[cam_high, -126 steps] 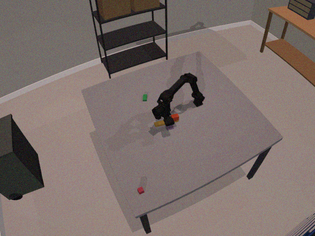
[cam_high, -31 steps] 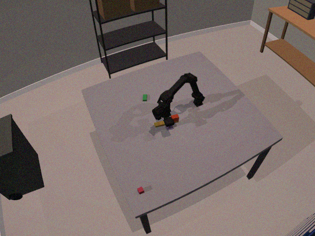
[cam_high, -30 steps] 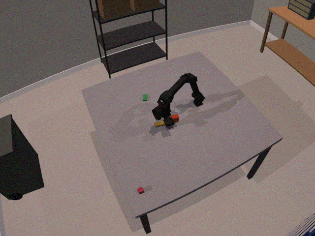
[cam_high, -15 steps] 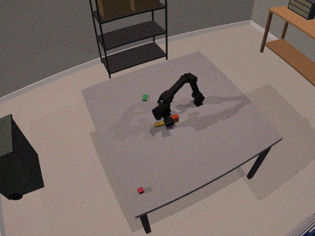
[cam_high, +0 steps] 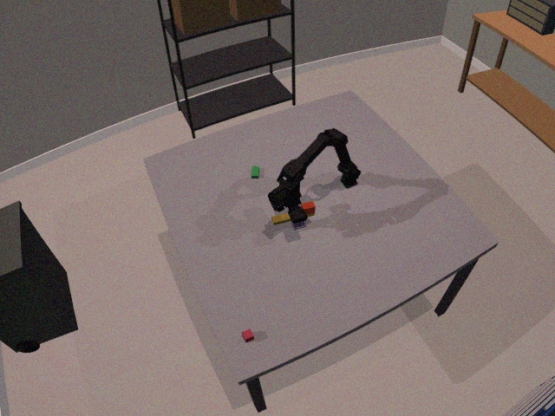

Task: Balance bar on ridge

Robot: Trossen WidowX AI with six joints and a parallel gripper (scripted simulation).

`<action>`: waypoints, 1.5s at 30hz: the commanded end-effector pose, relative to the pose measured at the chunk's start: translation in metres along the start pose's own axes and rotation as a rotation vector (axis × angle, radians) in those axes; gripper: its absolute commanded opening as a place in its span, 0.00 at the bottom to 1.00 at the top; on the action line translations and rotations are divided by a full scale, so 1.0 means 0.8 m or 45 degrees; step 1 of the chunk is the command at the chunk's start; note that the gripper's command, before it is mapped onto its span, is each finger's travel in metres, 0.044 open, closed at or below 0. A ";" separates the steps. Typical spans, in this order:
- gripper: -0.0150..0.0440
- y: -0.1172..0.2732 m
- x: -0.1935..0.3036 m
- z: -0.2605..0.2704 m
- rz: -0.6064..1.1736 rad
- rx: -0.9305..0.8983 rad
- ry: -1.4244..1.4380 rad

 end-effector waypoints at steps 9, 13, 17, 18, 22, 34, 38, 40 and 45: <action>0.25 -0.005 0.000 0.000 0.000 0.003 0.000; 0.25 -0.005 0.000 0.000 0.000 0.003 0.000; 0.25 -0.005 0.000 0.000 0.000 0.003 0.000; 0.25 -0.005 0.000 0.000 0.000 0.003 0.000; 0.25 -0.006 0.000 0.000 0.000 0.003 0.000; 0.25 -0.002 -0.001 0.000 0.000 0.003 0.000; 0.25 -0.002 -0.001 0.000 0.000 0.003 0.000; 0.25 -0.002 -0.001 0.000 0.000 0.003 0.000; 0.25 -0.001 -0.001 0.000 -0.002 -0.002 -0.001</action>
Point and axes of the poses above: the point midway between the two fingers, 35 mm back from their tips, its own y axis back along the fingers, its own z axis across the jaws, x = y × z, the point moved 10 cm from there along y, back along the fingers, and after that the axes turned 12 degrees about -y, right-handed, at the moved point
